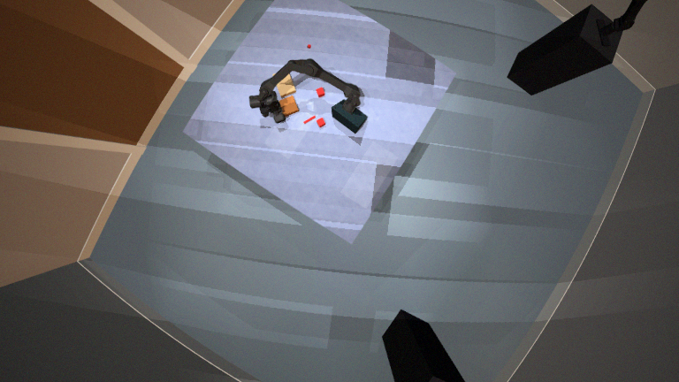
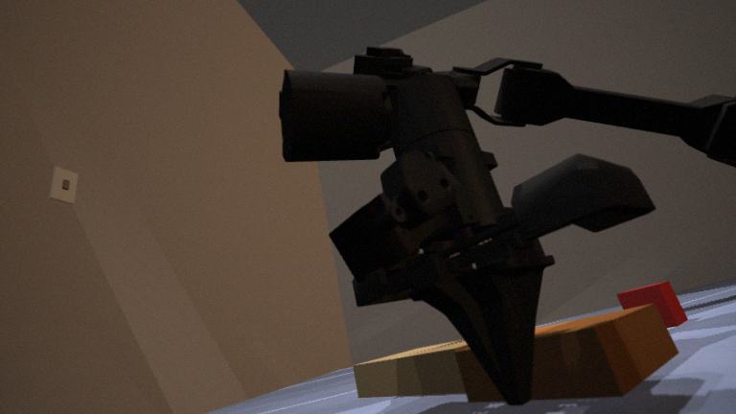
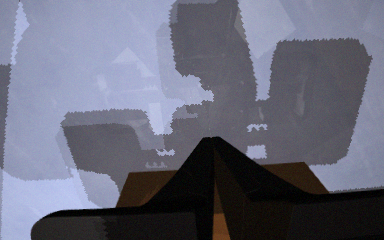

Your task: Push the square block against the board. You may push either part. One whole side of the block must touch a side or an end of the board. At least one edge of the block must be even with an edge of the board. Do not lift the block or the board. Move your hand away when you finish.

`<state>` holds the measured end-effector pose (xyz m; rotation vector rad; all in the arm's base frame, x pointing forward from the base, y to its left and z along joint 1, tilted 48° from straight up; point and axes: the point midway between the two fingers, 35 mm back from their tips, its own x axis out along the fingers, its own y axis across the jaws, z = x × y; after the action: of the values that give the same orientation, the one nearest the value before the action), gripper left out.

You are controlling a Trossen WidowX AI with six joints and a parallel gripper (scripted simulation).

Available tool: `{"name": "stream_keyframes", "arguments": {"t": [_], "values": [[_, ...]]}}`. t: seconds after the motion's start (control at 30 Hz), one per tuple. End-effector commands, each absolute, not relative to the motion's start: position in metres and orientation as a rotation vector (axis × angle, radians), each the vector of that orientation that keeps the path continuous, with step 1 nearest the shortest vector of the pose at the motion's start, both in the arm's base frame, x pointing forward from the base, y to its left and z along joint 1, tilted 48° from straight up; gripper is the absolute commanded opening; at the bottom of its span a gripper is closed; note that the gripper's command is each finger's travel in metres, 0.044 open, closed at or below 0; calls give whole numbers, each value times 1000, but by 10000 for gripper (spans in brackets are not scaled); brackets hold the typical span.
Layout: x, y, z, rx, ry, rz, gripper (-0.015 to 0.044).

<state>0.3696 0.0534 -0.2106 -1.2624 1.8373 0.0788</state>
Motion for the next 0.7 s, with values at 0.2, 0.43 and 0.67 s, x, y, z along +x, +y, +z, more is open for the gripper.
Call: {"name": "stream_keyframes", "arguments": {"t": [0.2, 0.43, 0.67], "values": [[366, 49, -201, -1264, 1830, 77, 0], [362, 45, -196, -1265, 1830, 77, 0], [357, 41, -192, -1265, 1831, 77, 0]]}}
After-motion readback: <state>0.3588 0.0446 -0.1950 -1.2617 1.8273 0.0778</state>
